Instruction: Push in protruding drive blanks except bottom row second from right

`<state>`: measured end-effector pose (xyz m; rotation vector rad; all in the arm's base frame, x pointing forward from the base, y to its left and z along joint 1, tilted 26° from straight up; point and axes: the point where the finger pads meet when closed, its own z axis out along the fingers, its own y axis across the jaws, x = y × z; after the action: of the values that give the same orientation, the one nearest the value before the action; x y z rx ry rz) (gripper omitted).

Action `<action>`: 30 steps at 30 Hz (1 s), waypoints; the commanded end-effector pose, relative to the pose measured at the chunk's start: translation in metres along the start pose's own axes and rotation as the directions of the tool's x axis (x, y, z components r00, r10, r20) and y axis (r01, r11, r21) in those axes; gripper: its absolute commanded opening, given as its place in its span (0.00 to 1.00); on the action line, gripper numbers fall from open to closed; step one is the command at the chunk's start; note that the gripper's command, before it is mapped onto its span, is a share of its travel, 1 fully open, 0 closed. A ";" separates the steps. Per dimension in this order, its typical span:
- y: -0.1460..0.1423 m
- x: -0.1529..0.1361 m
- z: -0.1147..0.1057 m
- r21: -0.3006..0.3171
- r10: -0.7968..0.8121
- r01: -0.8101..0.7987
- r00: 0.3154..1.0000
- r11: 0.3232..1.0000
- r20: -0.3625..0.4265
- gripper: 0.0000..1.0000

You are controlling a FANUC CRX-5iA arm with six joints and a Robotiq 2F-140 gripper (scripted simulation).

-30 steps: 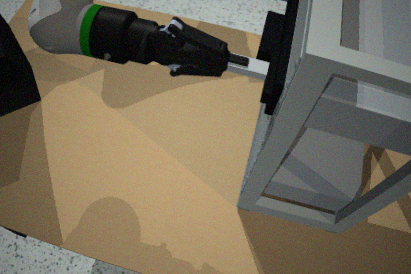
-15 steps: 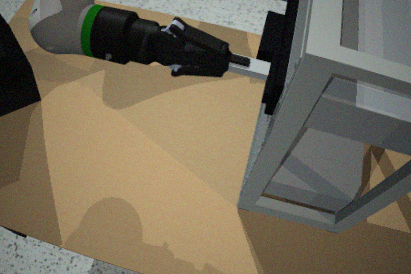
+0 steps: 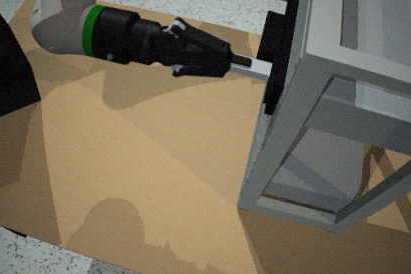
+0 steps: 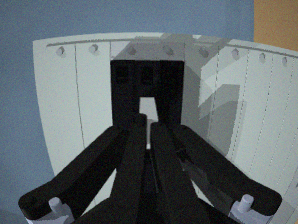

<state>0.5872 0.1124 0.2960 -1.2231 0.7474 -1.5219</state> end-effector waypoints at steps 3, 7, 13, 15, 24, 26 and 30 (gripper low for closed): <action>0.000 0.000 0.002 0.001 0.000 0.000 1.000 1.000 0.001 0.00; 0.000 0.000 0.003 0.001 0.000 0.000 1.000 1.000 0.001 0.00; -0.001 0.000 0.004 0.001 0.000 0.000 1.000 1.000 0.001 0.00; -0.001 0.000 0.004 0.001 0.000 0.000 1.000 1.000 0.001 0.00; -0.001 0.000 0.006 0.001 0.000 0.000 1.000 1.000 0.001 0.00; -0.001 0.000 0.007 0.001 0.000 0.000 1.000 1.000 0.001 0.00; -0.001 0.000 0.007 0.001 0.000 0.000 1.000 1.000 0.001 0.00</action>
<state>0.5928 0.1131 0.2977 -1.2230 0.7479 -1.5220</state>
